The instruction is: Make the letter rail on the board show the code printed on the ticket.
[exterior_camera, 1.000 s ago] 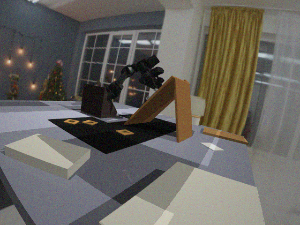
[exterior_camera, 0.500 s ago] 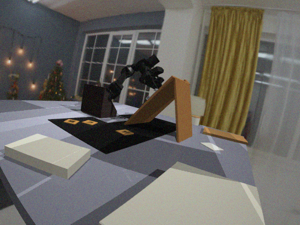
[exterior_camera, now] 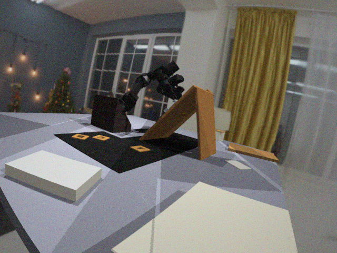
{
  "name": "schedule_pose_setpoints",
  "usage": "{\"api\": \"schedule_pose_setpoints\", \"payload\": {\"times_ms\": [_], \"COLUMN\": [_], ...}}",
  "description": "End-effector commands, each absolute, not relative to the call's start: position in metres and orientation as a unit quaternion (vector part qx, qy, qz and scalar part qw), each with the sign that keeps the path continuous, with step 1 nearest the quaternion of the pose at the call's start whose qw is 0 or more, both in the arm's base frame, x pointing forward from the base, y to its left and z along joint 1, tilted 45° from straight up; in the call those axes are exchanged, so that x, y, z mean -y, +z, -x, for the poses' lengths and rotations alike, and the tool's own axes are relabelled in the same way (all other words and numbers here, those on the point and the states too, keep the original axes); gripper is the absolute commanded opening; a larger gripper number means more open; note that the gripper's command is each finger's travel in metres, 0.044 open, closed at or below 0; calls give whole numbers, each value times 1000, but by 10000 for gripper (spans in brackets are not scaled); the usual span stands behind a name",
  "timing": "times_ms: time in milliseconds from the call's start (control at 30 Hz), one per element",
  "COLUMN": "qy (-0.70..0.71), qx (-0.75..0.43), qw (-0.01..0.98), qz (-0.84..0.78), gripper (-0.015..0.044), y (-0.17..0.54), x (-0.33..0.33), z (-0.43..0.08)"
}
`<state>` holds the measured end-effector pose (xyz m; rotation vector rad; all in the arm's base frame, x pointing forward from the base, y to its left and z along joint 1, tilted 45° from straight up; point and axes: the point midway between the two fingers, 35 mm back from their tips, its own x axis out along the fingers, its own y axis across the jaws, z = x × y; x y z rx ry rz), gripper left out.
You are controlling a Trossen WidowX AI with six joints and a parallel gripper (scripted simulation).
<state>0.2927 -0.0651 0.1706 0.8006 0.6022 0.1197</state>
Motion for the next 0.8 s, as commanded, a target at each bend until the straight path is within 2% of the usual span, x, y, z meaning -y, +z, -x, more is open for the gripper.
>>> {"api": "schedule_pose_setpoints", "payload": {"times_ms": [0,300,667,767], "qy": [57,57,57,60], "qx": [-289,-289,-292,-337], "qw": [875,875,875,863], "qz": [-384,-384,-383,-373], "gripper": [242,6,0,0], "y": [170,170,170,166], "x": [65,65,66,72], "z": [-293,-293,-293,-300]}}
